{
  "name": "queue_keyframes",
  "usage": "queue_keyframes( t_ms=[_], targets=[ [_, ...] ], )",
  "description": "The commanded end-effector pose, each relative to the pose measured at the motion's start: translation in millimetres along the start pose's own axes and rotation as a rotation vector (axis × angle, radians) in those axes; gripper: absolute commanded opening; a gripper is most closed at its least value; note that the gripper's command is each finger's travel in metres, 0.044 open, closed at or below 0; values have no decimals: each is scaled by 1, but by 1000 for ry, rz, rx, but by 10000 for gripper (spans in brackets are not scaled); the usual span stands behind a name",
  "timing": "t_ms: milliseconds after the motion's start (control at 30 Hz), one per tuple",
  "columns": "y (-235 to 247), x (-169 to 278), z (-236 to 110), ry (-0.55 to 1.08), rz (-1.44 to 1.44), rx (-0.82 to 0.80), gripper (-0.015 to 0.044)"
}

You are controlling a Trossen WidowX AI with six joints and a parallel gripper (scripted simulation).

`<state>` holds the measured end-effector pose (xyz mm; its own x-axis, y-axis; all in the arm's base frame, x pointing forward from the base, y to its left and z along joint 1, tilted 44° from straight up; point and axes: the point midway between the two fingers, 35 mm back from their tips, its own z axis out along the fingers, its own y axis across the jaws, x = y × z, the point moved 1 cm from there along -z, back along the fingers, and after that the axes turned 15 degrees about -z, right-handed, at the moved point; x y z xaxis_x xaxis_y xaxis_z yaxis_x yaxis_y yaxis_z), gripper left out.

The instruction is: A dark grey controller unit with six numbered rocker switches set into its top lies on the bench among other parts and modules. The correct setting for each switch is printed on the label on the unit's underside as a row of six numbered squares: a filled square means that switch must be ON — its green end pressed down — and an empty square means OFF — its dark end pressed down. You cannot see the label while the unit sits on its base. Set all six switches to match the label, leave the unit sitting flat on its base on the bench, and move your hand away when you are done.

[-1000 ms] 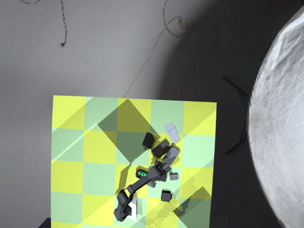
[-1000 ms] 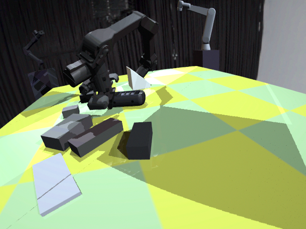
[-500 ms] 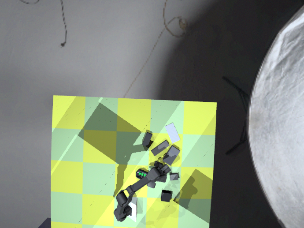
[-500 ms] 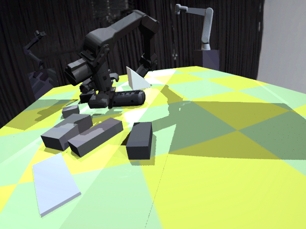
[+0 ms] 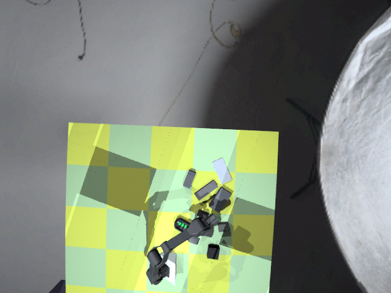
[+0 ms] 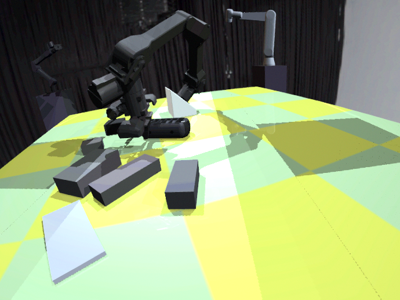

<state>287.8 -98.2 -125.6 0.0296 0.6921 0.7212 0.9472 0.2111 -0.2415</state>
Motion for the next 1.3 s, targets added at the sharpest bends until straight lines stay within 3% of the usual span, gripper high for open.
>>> queue_keyframes(
  t_ms=[0,133,467,667,967,1267],
  targets=[
    [-9,3,5,12,6,18,0],
    [-14,4,6,12,6,18,0],
    [12,-2,-55,9,5,16,0],
    [10,6,-59,-7,20,-11,0],
    [-9,54,-67,-88,93,-186,0],
    [-42,99,-52,-139,135,-362,0]
  ],
)
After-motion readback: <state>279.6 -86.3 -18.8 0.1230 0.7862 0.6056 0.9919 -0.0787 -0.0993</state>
